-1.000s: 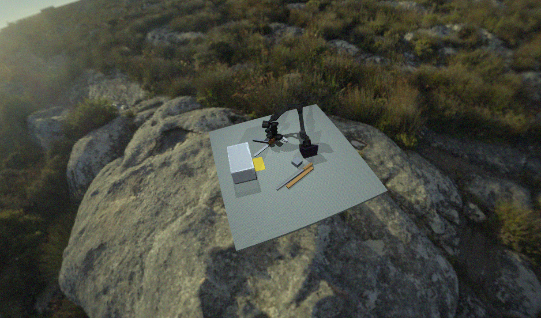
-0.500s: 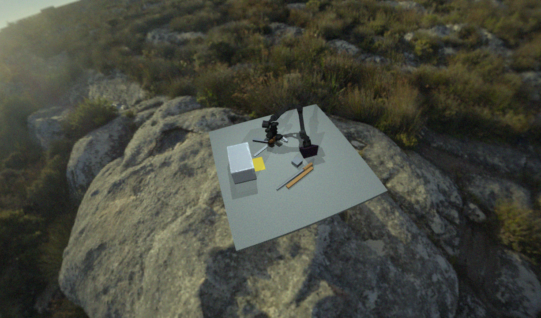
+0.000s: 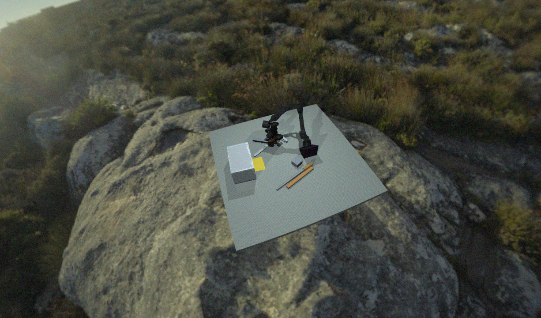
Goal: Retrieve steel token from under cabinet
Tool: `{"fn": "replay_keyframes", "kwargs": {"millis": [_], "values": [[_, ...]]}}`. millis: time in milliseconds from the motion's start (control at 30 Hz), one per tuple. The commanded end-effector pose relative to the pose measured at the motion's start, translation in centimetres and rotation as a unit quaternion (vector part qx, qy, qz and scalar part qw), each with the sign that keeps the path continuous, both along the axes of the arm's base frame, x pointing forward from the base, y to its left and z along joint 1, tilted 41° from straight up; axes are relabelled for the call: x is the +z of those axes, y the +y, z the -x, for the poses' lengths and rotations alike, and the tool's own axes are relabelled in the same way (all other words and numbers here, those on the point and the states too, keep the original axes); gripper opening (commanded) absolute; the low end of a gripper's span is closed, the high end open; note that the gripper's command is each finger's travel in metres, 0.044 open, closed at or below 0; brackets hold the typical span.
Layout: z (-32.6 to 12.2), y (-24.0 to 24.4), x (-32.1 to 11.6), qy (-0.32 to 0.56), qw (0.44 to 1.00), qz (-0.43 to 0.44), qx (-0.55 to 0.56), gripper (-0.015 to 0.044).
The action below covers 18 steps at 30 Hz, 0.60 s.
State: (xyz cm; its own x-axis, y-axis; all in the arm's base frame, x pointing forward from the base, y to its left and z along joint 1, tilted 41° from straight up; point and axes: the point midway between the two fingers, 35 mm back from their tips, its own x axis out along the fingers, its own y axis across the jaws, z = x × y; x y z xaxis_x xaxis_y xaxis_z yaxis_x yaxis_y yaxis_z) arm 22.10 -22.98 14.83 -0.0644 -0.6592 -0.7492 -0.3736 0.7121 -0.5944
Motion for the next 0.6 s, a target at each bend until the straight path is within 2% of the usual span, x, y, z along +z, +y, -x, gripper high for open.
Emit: {"fn": "replay_keyframes", "kwargs": {"millis": [0,67,200,567], "values": [[-0.06,-0.04,0.05,-0.002,1.0,0.001,-0.001,0.0118],[-0.06,-0.04,0.05,-0.002,1.0,0.001,-0.001,0.0105],[-0.06,-0.04,0.05,-0.002,1.0,0.001,-0.001,0.0],[-0.95,0.19,-0.25,-0.005,1.0,0.0,-0.006,0.0]]}}
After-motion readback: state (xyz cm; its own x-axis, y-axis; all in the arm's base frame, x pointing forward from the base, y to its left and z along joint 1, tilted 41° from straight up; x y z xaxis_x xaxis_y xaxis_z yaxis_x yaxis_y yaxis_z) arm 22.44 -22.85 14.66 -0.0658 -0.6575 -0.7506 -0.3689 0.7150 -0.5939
